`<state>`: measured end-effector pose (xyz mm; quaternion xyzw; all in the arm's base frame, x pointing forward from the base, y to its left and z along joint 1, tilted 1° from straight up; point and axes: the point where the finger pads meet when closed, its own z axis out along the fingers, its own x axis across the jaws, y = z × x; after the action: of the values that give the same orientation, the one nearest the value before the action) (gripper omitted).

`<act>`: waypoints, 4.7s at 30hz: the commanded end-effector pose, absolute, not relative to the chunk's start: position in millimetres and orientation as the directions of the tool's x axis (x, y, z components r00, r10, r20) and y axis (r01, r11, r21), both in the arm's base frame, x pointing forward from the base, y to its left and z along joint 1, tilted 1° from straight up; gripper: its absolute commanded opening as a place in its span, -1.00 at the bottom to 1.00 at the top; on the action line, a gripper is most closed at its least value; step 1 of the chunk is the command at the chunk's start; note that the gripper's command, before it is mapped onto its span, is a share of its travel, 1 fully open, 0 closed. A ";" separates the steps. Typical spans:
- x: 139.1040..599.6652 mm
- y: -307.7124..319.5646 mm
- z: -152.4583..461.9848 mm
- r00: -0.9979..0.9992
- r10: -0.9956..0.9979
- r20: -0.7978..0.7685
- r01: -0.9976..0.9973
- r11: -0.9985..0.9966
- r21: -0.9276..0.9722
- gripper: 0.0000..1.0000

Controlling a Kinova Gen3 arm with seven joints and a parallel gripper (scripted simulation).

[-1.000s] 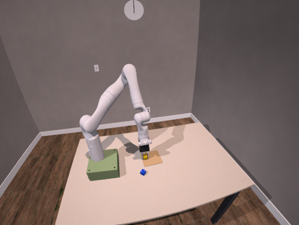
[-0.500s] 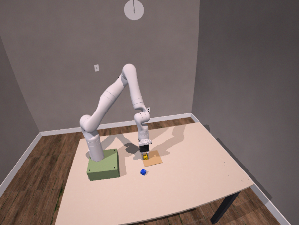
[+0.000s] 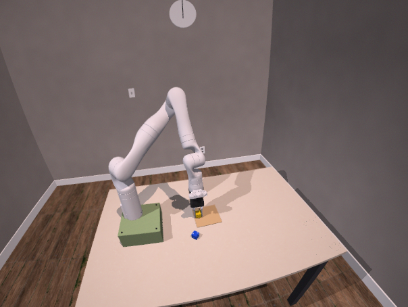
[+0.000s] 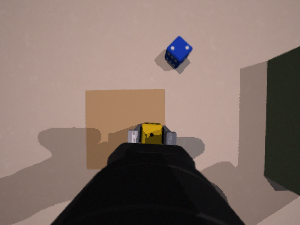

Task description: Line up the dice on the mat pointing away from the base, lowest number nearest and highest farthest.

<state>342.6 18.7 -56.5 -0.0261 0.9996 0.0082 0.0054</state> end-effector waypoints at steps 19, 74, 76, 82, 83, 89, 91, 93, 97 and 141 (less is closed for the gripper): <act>343.2 18.7 -56.1 -0.999 -0.052 -0.013 -0.052 0.999 0.016 0.14; 343.3 18.8 -60.1 -0.999 -0.052 -0.013 -0.052 0.999 0.016 0.14; 343.3 18.8 -60.1 -0.999 -0.052 -0.013 -0.052 0.999 0.016 0.14; 343.3 18.8 -60.1 -0.999 -0.052 -0.013 -0.052 0.999 0.016 0.14; 343.3 18.8 -60.1 -0.999 -0.052 -0.013 -0.052 0.999 0.016 0.14; 343.3 18.8 -60.1 -0.999 -0.052 -0.013 -0.052 0.999 0.016 0.26; 343.3 18.8 -60.1 -0.999 -0.052 -0.013 -0.052 0.999 0.016 0.38; 343.3 18.8 -60.1 -0.999 -0.052 -0.013 -0.052 0.999 0.016 0.50; 343.3 18.8 -60.1 -0.999 -0.052 -0.013 -0.052 0.999 0.016 0.62; 342.4 17.5 16.3 -0.999 -0.052 -0.013 -0.052 0.999 0.017 0.74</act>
<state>337.5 10.1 7.6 -0.0195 0.9998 0.0028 -0.0022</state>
